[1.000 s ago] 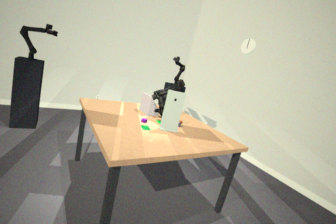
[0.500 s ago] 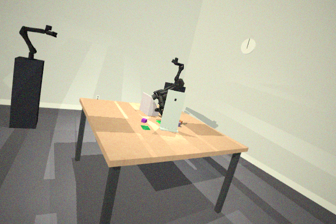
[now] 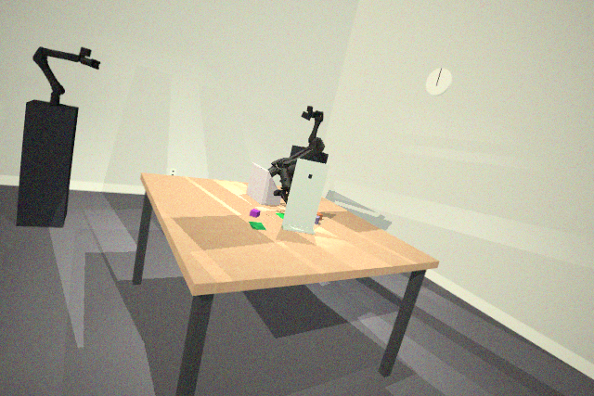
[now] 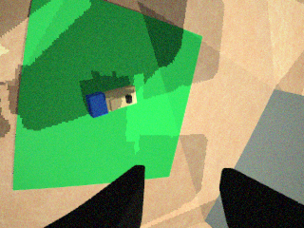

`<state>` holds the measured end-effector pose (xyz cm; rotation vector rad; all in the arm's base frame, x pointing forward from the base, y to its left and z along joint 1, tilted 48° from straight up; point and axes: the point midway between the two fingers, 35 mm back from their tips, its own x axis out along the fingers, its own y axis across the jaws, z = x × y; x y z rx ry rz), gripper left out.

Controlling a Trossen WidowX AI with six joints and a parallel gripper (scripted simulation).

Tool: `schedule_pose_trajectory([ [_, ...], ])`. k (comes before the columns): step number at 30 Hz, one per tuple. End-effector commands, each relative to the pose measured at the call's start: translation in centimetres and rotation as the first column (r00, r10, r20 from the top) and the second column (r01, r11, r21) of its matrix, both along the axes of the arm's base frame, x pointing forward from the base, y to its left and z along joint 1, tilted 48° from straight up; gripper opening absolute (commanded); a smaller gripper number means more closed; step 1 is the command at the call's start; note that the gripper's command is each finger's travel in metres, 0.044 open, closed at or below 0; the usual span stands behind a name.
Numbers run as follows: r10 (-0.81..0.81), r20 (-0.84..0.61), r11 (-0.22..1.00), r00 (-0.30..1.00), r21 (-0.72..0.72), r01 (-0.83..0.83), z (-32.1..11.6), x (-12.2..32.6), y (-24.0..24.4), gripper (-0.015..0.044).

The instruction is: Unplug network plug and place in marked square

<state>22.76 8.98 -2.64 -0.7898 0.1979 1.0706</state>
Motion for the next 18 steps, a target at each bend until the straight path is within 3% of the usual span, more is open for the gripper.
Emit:
schedule_pose_trajectory([
  [1,0.002,0.005,1.0,1.0,0.001,-0.002,0.23,0.06,-0.22,0.0156],
  [18,0.002,0.006,1.0,1.0,0.003,-0.002,0.93,0.04,-0.93,0.0156],
])
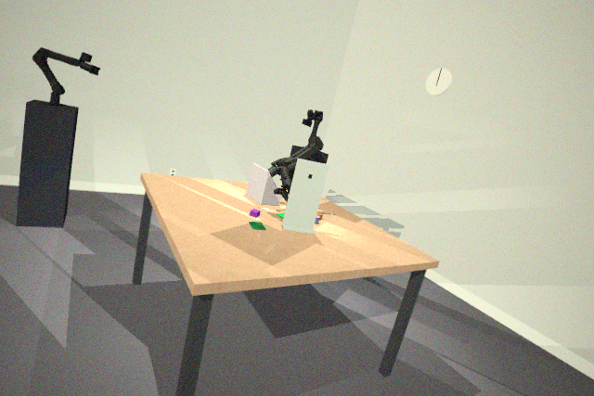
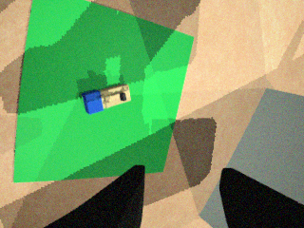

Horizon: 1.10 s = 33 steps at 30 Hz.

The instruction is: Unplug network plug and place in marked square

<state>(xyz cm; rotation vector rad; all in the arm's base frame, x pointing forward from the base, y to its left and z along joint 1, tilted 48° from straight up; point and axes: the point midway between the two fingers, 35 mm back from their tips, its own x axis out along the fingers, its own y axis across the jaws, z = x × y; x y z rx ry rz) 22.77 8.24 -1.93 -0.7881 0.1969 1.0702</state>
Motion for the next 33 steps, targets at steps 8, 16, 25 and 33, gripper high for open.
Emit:
schedule_pose_trajectory([
  [8,0.001,0.006,1.0,1.0,0.003,-0.001,0.6,0.0,-0.5,0.0156],
  [16,0.0,0.007,1.0,1.0,0.006,0.0,1.0,-0.1,-0.8,0.0156],
  [25,-0.001,0.009,1.0,1.0,0.009,0.001,1.4,-0.2,-1.2,0.0156],
  [33,-0.003,0.011,1.0,1.0,0.013,0.003,1.8,-0.3,-1.5,0.0156],
])
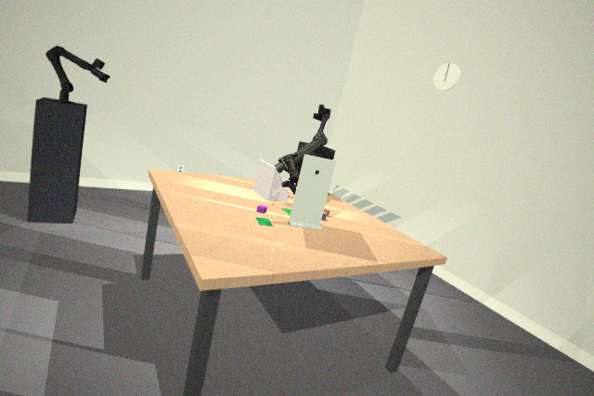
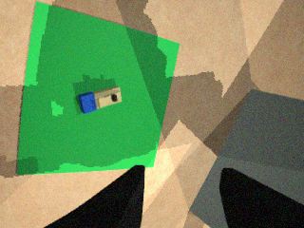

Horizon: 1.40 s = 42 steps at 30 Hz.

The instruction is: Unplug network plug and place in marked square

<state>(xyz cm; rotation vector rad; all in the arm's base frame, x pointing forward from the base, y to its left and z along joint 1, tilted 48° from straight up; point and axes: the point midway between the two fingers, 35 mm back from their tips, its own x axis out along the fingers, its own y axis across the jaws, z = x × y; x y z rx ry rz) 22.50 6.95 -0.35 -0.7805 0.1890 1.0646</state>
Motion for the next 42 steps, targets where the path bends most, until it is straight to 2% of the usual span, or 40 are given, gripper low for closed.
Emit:
schedule_pose_trajectory([
  [1,0.001,0.007,1.0,1.0,0.003,-0.001,0.3,0.0,-0.2,0.0156],
  [21,-0.005,0.005,1.0,1.0,0.008,0.005,1.1,-0.3,-0.8,0.0156],
  [42,0.001,-0.009,1.0,1.0,-0.017,-0.001,3.1,0.7,-4.6,0.0156],
])
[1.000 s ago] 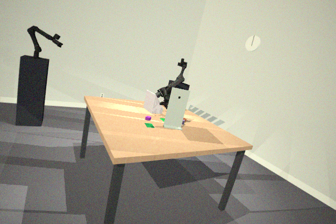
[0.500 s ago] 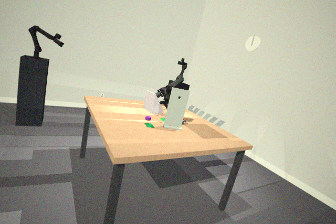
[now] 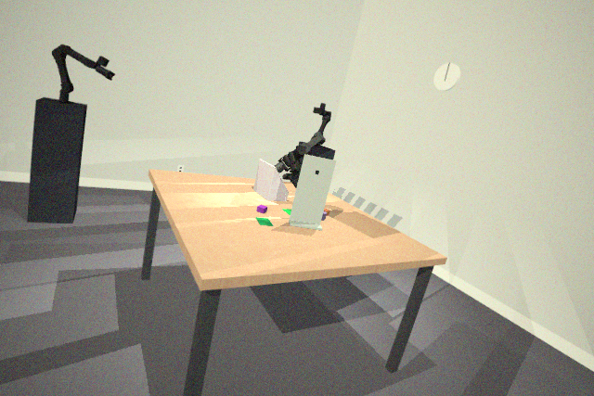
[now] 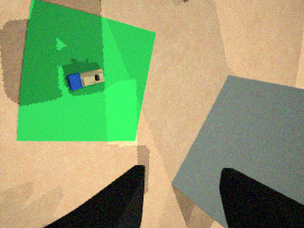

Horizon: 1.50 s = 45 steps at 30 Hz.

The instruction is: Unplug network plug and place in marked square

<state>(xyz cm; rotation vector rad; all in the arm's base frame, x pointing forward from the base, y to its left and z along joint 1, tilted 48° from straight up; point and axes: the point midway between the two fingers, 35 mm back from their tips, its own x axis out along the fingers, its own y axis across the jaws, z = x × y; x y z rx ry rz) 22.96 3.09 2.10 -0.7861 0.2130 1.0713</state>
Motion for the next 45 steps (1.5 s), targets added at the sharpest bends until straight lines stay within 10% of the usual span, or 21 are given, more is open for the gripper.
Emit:
schedule_pose_trajectory([
  [1,0.002,0.008,1.0,1.0,0.0,-0.002,0.8,0.2,-0.9,0.0156],
  [28,-0.008,0.032,1.0,0.999,0.03,0.007,6.2,-0.4,-4.8,0.0156],
  [39,-0.008,0.032,1.0,0.999,0.03,0.007,6.2,-0.4,-4.8,0.044],
  [45,-0.008,0.032,1.0,0.999,0.03,0.007,6.2,-0.4,-4.8,0.044],
])
